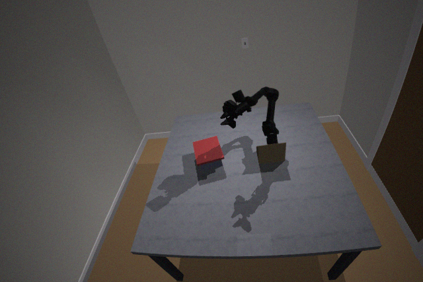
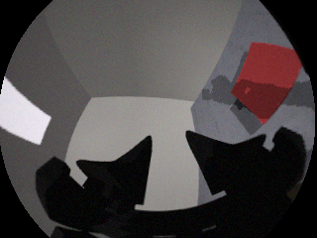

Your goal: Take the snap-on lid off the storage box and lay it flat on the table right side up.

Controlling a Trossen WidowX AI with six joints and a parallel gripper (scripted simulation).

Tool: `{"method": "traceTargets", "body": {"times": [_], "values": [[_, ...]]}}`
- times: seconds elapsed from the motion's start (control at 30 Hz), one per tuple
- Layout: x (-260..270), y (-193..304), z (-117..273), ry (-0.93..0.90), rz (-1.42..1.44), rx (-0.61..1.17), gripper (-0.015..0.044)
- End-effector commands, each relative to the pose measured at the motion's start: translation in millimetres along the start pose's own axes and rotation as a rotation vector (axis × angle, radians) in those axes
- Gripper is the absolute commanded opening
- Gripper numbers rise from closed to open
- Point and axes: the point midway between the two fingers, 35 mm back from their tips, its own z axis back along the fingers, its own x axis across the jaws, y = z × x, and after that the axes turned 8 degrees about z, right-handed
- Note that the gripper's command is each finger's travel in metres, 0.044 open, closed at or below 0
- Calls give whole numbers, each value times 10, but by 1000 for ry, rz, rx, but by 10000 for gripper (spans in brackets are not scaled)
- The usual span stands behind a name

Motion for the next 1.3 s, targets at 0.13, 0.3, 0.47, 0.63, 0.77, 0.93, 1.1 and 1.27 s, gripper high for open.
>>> {"method": "traceTargets", "body": {"times": [0.13, 0.3, 0.47, 0.63, 0.77, 0.93, 1.1, 1.27], "values": [[-1056, -266, 136, 358, -171, -128, 235], [-1704, -348, 386, 590, -278, -216, 235], [-2155, -355, 653, 767, -358, -284, 235], [-2174, -355, 666, 775, -362, -287, 235], [-2173, -354, 666, 774, -362, -288, 235], [-2572, -222, 648, 775, -363, -286, 235], [-2725, -161, 668, 775, -359, -289, 235], [-2747, -171, 642, 775, -359, -289, 235]]}}
